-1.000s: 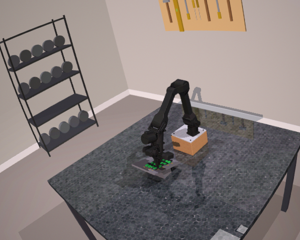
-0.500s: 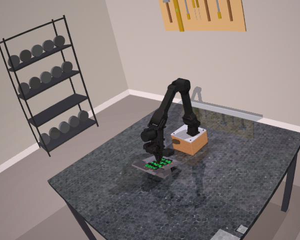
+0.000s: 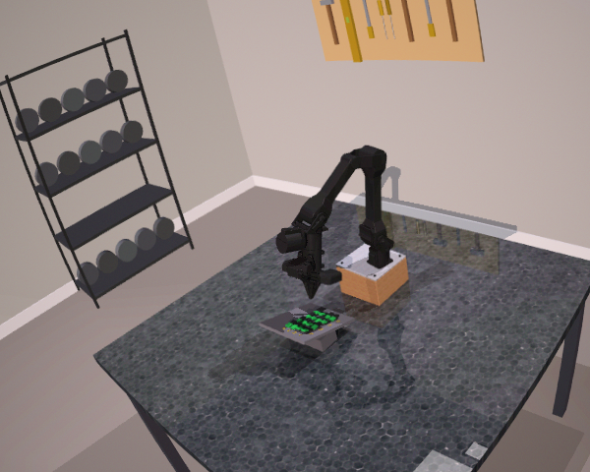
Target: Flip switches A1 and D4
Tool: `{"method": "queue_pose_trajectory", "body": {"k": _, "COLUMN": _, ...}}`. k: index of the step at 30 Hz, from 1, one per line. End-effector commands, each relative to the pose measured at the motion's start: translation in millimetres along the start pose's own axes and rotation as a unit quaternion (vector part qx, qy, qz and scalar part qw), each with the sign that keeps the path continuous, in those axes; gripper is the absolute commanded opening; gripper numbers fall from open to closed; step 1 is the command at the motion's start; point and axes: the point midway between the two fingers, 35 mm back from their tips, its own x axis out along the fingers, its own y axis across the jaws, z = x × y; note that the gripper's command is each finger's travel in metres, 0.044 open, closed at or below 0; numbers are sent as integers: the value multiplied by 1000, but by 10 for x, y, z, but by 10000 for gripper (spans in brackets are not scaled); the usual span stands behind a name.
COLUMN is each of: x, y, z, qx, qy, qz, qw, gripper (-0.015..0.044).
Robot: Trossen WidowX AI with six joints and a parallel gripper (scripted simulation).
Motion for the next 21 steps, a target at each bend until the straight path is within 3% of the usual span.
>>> {"method": "queue_pose_trajectory", "body": {"k": 1, "x": 13, "y": -201, "z": -472, "qx": -1, "qy": -1, "qz": 2, "qw": 1000, "gripper": 0}}
{"method": "queue_pose_trajectory", "body": {"k": 6, "x": 35, "y": -208, "z": -492, "qx": 0, "qy": 0, "qz": 2, "qw": 1000, "gripper": 0}}
{"method": "queue_pose_trajectory", "body": {"k": 10, "x": 347, "y": -206, "z": -483, "qx": -1, "qy": 11, "qz": 2, "qw": 1000, "gripper": 0}}
{"method": "queue_pose_trajectory", "body": {"k": 21, "x": 458, "y": -204, "z": -486, "qx": -1, "qy": 11, "qz": 2, "qw": 1000, "gripper": 0}}
